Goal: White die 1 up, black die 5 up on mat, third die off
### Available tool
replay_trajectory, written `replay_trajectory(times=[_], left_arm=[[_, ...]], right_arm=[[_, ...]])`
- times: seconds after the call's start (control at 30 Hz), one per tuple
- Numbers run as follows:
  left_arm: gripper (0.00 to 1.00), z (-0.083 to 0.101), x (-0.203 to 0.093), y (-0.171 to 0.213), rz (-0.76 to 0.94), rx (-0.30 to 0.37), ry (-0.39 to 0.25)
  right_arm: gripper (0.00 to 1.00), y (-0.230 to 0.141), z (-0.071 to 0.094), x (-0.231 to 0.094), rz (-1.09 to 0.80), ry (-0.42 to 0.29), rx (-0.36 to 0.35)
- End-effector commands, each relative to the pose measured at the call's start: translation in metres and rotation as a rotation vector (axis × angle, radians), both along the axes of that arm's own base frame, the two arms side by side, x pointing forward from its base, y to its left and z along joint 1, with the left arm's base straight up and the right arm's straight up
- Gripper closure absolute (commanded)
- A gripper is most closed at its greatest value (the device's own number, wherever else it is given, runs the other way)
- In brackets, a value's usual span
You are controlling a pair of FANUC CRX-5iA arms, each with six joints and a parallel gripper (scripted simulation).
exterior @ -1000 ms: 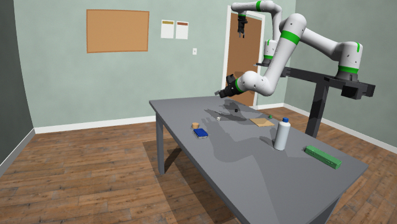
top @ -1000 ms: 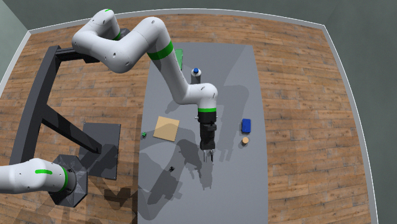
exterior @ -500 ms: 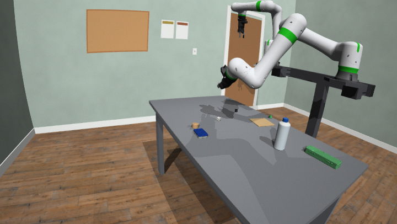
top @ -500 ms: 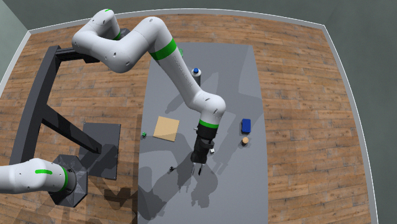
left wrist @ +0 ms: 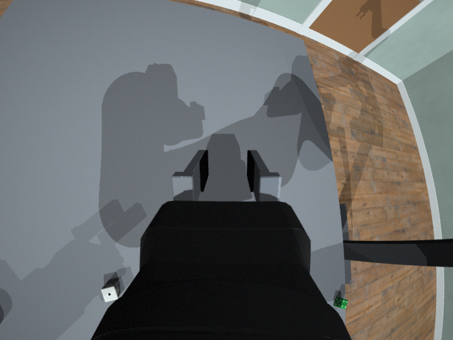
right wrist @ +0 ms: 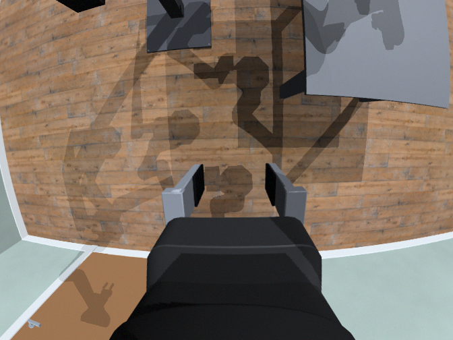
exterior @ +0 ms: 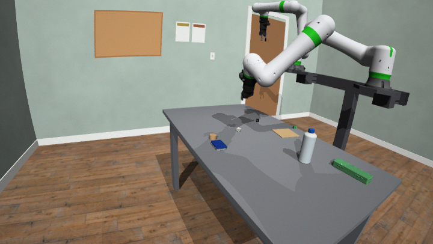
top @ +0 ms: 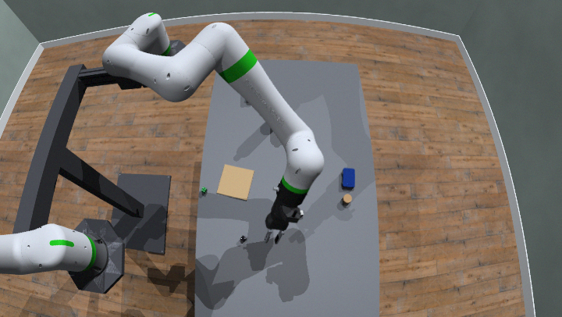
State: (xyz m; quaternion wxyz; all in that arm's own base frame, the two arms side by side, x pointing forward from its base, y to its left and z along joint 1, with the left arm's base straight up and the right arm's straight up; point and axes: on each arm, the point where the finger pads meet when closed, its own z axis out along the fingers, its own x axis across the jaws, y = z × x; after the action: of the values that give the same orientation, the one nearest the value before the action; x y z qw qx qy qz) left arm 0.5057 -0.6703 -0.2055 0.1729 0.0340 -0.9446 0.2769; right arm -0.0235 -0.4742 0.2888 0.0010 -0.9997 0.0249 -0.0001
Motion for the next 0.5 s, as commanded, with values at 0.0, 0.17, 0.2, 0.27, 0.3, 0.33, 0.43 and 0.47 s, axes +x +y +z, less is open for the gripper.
replay_trajectory(times=[0.0,0.17,0.2,0.27,0.3,0.33,0.43,0.47], left_arm=[[0.3,-0.012,0.007,0.017,-0.015,0.172,0.003],[0.3,-0.023,0.021,0.035,0.015,0.269,-0.033],[0.3,-0.028,0.029,0.045,0.035,0.317,-0.054],[0.3,-0.032,0.039,0.055,0.057,0.362,-0.076],[0.3,-0.034,0.044,0.06,0.069,0.384,-0.088],[0.3,-0.037,0.051,0.067,0.085,0.412,-0.103],[0.3,-0.041,0.068,0.083,0.127,0.475,-0.143],[0.3,-0.043,0.078,0.092,0.152,0.508,-0.165]], right_arm=[[0.0,0.0,0.001,0.0,0.0,0.0,-0.002],[0.0,0.0,0.001,0.0,0.0,0.0,-0.002],[0.0,0.0,0.001,0.0,0.0,0.0,-0.002],[0.0,0.0,0.001,0.0,0.0,0.0,-0.002],[0.0,0.0,0.001,0.0,0.0,0.0,-0.002],[0.0,0.0,0.001,0.0,0.0,0.0,-0.002],[0.0,0.0,0.001,0.0,0.0,0.0,-0.002],[0.0,0.0,0.001,0.0,0.0,0.0,-0.002]])
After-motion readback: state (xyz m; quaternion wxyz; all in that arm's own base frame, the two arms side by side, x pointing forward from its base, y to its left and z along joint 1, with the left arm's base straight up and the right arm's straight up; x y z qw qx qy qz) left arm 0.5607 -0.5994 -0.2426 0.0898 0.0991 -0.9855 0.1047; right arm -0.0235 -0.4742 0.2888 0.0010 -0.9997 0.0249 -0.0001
